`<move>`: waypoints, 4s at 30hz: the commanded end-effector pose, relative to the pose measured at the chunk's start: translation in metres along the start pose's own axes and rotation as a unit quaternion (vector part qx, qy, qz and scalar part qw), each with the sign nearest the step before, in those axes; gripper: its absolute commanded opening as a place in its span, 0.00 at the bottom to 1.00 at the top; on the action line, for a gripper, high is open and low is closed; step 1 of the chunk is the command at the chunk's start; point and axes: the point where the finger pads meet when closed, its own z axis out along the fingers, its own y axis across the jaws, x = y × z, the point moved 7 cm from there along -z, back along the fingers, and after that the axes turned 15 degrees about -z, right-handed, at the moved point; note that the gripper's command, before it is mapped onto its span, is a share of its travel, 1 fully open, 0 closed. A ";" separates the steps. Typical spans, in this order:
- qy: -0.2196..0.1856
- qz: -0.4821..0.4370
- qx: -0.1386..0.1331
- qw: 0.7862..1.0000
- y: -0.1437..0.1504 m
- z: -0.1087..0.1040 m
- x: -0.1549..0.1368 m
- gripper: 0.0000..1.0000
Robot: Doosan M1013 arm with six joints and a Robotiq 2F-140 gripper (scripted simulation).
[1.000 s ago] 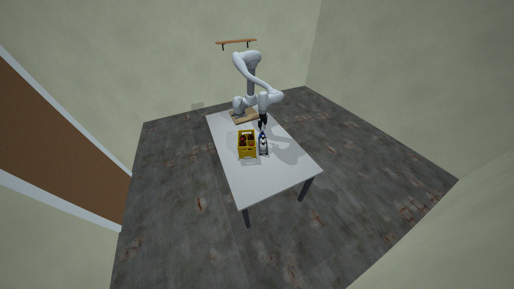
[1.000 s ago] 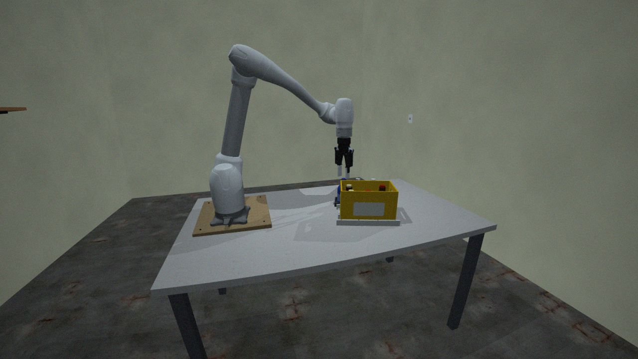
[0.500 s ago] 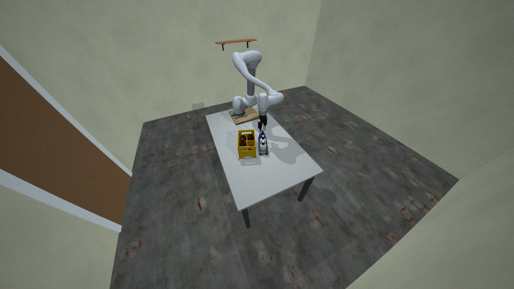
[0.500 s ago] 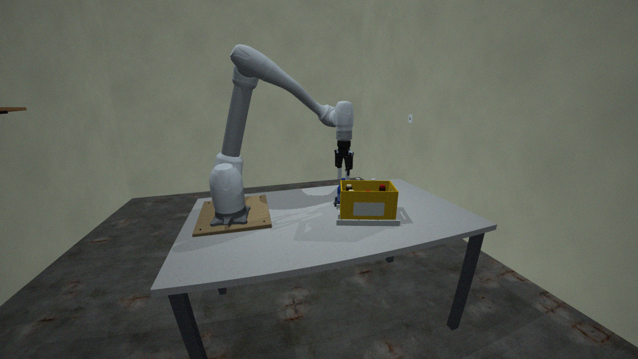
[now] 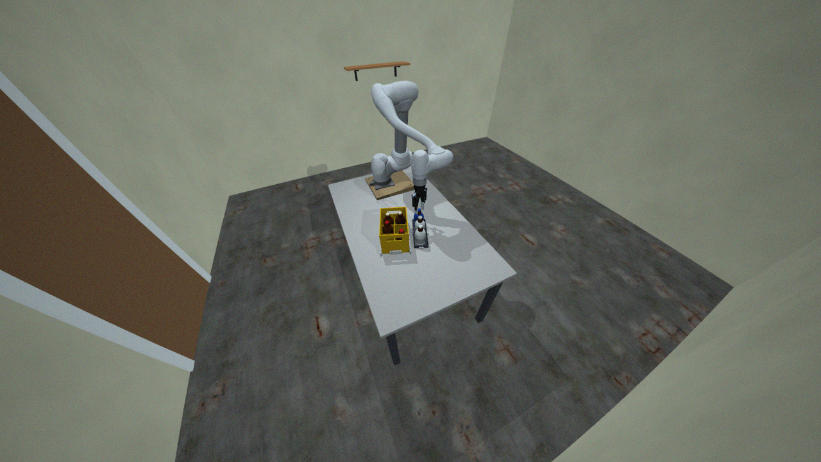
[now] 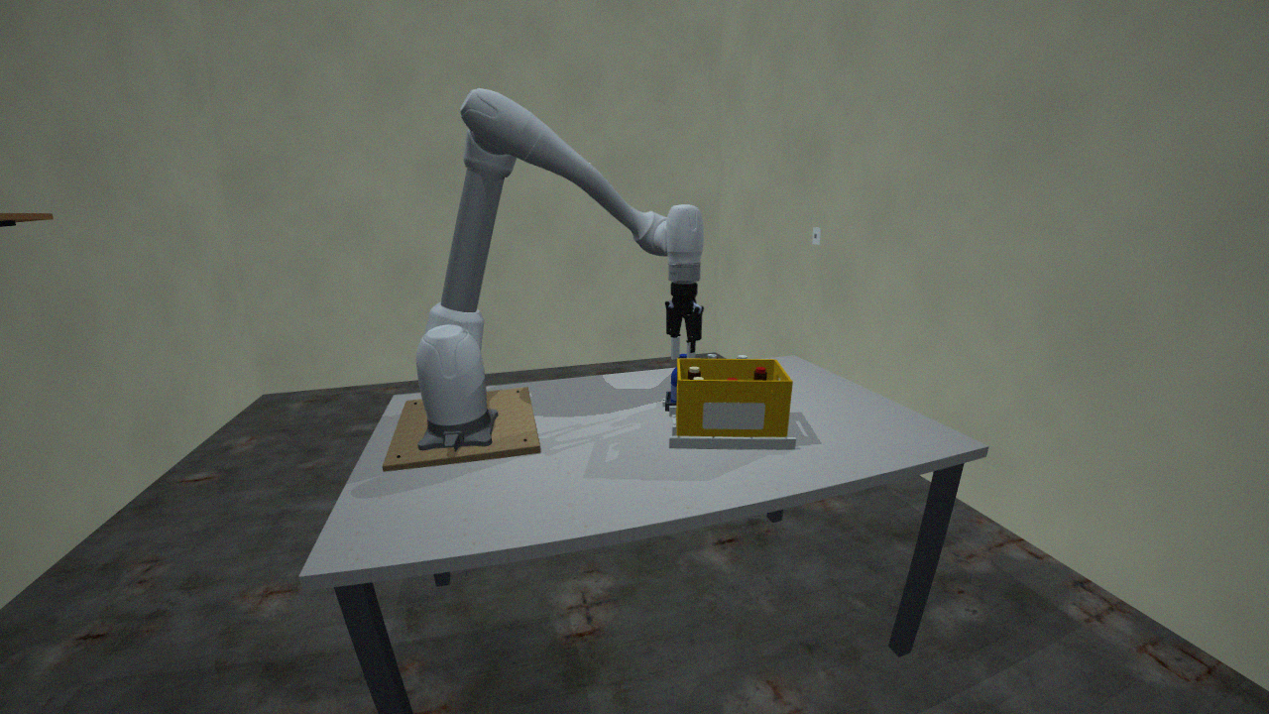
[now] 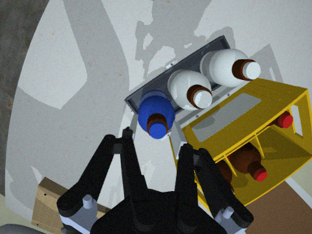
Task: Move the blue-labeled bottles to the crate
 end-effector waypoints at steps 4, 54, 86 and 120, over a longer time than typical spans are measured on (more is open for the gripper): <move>0.000 0.000 0.000 1.000 0.000 0.001 0.000 0.38; 0.000 0.000 0.000 1.000 0.000 0.001 0.000 0.00; 0.000 0.000 0.000 1.000 0.000 0.001 0.000 0.00; 0.000 0.000 0.000 1.000 0.000 0.000 0.000 0.00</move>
